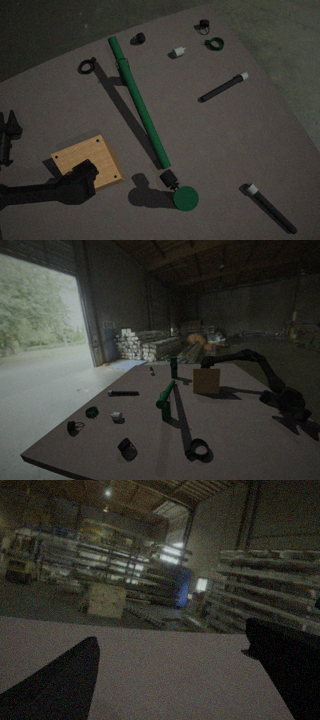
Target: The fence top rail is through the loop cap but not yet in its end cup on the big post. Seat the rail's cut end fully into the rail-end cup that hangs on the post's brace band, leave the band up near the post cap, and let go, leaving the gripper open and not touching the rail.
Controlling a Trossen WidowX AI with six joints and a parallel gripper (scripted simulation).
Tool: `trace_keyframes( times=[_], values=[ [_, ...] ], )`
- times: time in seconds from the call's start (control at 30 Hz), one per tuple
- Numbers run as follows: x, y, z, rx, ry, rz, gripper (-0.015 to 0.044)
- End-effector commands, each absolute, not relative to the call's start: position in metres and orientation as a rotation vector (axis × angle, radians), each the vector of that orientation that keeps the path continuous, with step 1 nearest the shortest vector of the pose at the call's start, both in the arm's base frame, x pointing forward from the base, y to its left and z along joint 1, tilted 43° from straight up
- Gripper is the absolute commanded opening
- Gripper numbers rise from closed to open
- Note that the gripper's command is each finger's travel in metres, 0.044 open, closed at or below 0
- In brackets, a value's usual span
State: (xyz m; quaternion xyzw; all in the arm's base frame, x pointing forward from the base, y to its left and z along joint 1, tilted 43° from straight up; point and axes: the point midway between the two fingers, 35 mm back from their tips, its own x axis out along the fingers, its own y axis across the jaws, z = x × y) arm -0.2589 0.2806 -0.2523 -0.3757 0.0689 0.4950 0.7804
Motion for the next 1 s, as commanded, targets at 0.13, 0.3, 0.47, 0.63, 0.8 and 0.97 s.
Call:
trace_keyframes(
  times=[0.13, 0.3, 0.47, 0.63, 0.8, 0.97],
  values=[
    [-0.223, 0.321, -0.219, -0.835, 0.207, 0.94, 0.044],
    [-0.158, 0.365, -0.171, -0.863, 0.296, 0.76, 0.044],
    [-0.078, 0.389, -0.125, -0.882, 0.395, 0.583, 0.044],
    [0.007, 0.389, -0.08, -0.892, 0.502, 0.411, 0.044],
    [0.091, 0.365, -0.039, -0.88, 0.62, 0.239, 0.044],
    [0.163, 0.319, -0.002, -0.853, 0.741, 0.074, 0.044]
  ],
)
